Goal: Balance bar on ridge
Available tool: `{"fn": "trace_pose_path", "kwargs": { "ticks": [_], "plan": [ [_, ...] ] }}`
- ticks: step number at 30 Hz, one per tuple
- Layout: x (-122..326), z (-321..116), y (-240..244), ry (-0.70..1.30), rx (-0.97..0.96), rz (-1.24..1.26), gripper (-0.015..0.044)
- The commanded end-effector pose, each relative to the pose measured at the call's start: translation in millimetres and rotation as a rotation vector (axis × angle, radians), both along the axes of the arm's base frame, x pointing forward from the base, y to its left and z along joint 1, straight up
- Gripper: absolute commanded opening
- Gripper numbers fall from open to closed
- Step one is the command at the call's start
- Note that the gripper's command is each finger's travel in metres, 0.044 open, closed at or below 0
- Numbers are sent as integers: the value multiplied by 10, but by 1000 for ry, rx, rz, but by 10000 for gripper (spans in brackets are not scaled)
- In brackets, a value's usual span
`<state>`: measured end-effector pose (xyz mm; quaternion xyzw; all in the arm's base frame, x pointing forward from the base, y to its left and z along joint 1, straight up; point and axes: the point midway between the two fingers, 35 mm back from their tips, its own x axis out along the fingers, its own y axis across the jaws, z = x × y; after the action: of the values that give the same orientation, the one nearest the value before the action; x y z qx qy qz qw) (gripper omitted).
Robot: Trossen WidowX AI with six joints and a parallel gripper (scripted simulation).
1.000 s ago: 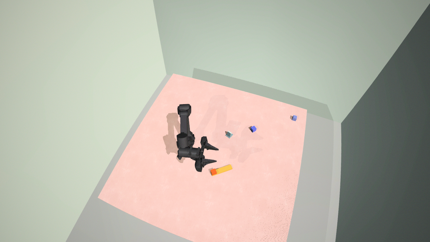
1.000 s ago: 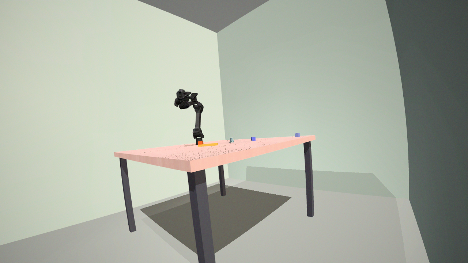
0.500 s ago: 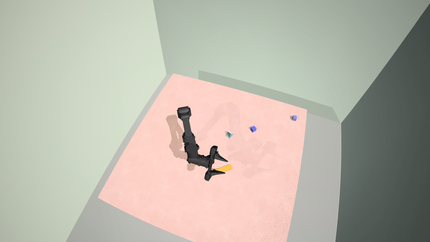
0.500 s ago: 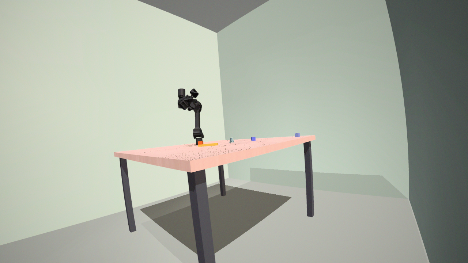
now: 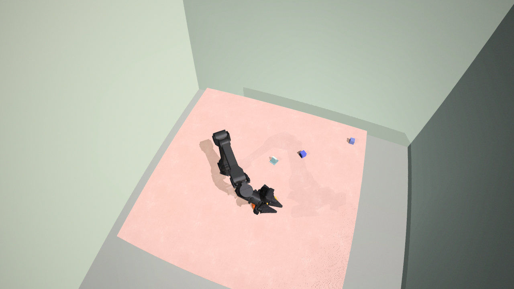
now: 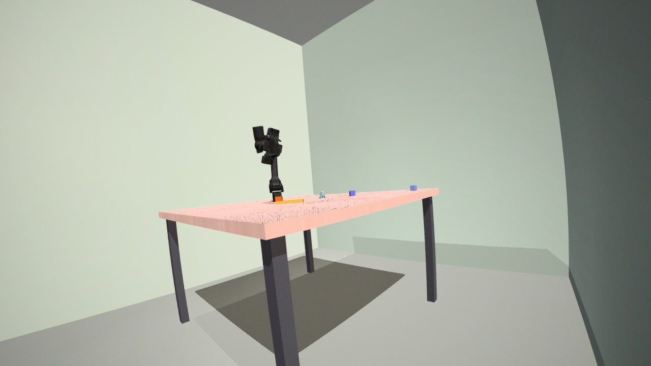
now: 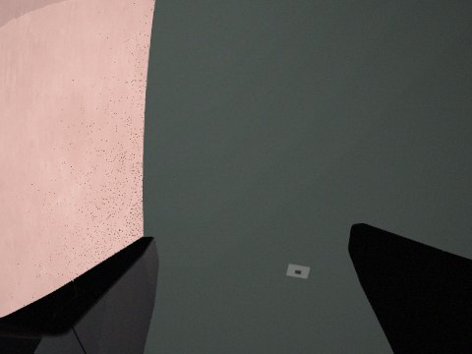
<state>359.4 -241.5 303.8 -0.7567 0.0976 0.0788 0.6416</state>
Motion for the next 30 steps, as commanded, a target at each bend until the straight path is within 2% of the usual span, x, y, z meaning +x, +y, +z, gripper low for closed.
{"fn": "trace_pose_path", "kwargs": {
  "ticks": [1,16,30],
  "plan": [
    [85,-178,47,81,128,-41,315],
    [143,-971,466,499,569,-286,315],
    [-190,-1484,956,917,745,-611,315]
  ]
}}
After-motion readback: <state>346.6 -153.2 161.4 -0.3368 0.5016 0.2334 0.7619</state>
